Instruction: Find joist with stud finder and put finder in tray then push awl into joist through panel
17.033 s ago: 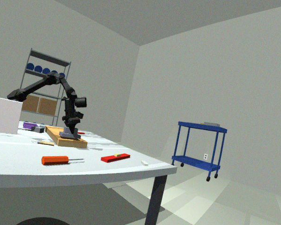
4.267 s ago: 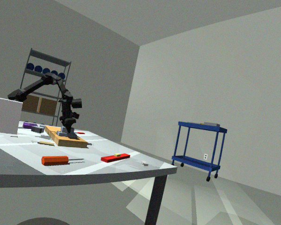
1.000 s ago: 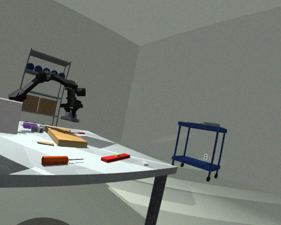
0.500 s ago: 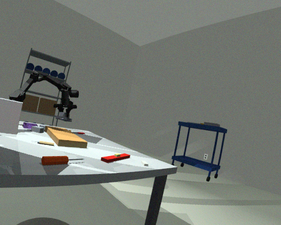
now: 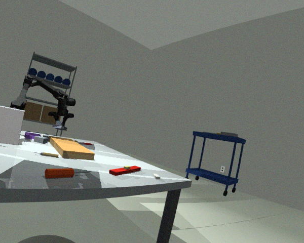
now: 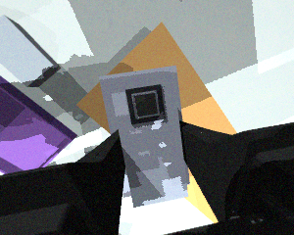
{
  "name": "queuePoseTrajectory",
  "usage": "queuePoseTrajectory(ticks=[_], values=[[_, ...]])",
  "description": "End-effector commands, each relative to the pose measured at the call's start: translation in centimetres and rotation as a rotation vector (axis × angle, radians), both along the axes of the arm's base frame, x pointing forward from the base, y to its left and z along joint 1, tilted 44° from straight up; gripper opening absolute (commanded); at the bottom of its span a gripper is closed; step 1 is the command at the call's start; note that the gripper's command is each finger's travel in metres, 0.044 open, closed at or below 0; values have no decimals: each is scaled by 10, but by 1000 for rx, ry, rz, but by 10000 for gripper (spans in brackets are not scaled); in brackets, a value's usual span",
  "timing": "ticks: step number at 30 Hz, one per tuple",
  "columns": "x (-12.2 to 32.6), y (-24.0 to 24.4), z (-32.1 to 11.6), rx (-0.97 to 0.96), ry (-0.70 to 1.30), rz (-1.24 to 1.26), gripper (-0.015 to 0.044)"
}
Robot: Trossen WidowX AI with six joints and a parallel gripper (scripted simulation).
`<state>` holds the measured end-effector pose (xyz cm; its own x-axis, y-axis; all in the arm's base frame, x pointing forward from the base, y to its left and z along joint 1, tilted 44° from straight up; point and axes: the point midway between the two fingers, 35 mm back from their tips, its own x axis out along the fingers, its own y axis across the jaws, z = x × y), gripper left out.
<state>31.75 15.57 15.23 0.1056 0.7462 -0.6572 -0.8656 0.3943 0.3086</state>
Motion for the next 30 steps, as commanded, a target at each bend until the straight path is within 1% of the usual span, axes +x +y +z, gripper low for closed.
queuePoseTrajectory(ticks=[1, 16, 30], values=[[-21, 17, 19, 22, -69, 65, 0], [-101, 60, 58, 94, -226, 281, 0], [-177, 77, 81, 184, -355, 472, 0]])
